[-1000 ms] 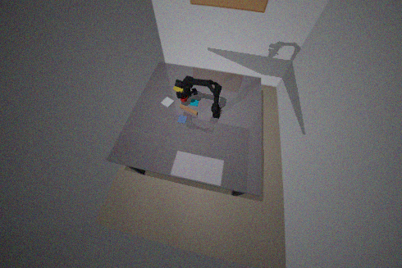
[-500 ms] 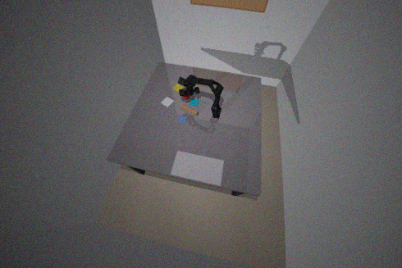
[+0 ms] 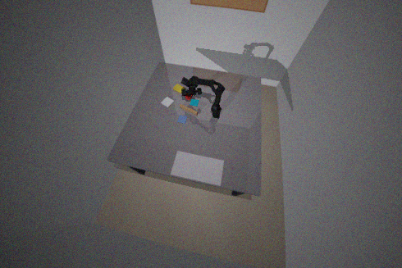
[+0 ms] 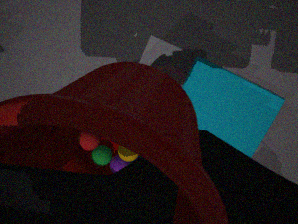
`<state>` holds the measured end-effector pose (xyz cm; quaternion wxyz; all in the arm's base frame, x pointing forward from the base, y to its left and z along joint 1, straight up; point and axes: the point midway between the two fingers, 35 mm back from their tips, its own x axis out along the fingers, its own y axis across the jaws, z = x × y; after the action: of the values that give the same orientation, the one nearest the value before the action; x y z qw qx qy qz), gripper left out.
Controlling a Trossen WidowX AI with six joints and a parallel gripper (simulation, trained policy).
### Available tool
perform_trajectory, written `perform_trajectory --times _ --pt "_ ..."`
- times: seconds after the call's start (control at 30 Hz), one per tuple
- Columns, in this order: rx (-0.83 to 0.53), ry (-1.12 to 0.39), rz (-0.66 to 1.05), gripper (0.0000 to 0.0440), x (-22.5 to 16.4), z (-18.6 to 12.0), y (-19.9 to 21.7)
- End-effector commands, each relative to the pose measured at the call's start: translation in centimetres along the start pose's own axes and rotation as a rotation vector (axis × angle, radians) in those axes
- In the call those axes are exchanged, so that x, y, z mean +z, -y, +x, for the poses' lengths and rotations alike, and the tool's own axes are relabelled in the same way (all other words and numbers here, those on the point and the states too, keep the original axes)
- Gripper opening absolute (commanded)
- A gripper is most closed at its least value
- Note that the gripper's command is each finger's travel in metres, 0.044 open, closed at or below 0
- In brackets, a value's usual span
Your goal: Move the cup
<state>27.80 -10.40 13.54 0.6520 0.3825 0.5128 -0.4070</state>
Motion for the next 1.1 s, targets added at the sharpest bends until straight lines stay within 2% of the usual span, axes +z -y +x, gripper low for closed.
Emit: perform_trajectory --times 0.0,0.87,1.0,1.07 --pt "-0.008 0.001 0.006 0.0000 -0.1 0.9 0.7" --pt "-0.066 -0.030 0.057 0.0015 -2.8 6.3 5.3" --pt "-0.055 -0.018 0.071 0.0059 -2.6 6.6 5.5" --pt "-0.038 -0.004 0.080 0.0107 -2.2 6.4 5.5"
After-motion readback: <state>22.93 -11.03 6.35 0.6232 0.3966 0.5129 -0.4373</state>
